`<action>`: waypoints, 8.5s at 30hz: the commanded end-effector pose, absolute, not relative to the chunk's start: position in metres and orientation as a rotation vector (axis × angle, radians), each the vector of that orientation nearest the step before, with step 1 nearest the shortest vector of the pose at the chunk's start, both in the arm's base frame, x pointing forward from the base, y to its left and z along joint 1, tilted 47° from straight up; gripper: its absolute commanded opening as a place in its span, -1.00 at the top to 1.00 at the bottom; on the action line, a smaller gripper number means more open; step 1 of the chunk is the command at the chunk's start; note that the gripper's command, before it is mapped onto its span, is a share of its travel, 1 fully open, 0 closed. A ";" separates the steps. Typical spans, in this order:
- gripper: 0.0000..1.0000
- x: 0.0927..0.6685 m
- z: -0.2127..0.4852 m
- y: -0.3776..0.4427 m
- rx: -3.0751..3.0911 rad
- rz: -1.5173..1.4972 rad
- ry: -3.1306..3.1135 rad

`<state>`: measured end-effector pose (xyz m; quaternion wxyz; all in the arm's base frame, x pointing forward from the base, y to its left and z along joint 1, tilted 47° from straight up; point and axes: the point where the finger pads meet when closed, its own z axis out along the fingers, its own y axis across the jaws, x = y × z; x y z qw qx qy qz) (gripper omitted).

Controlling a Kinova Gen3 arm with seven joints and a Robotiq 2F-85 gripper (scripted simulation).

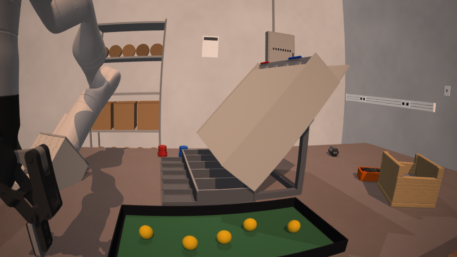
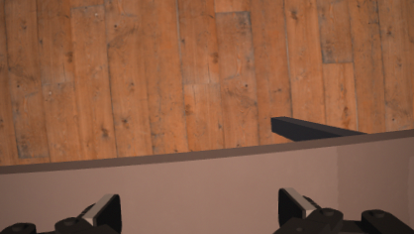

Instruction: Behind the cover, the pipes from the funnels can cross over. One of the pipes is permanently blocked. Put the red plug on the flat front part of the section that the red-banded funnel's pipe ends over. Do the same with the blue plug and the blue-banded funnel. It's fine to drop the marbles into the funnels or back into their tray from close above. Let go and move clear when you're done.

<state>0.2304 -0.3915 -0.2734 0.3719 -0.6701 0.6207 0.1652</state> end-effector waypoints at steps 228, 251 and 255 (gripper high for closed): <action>-1.00 0.318 0.291 -0.163 -1.579 0.232 1.763; -1.00 0.318 0.291 -0.164 -1.132 0.539 2.166; -1.00 0.318 0.291 -0.164 -1.132 0.539 2.166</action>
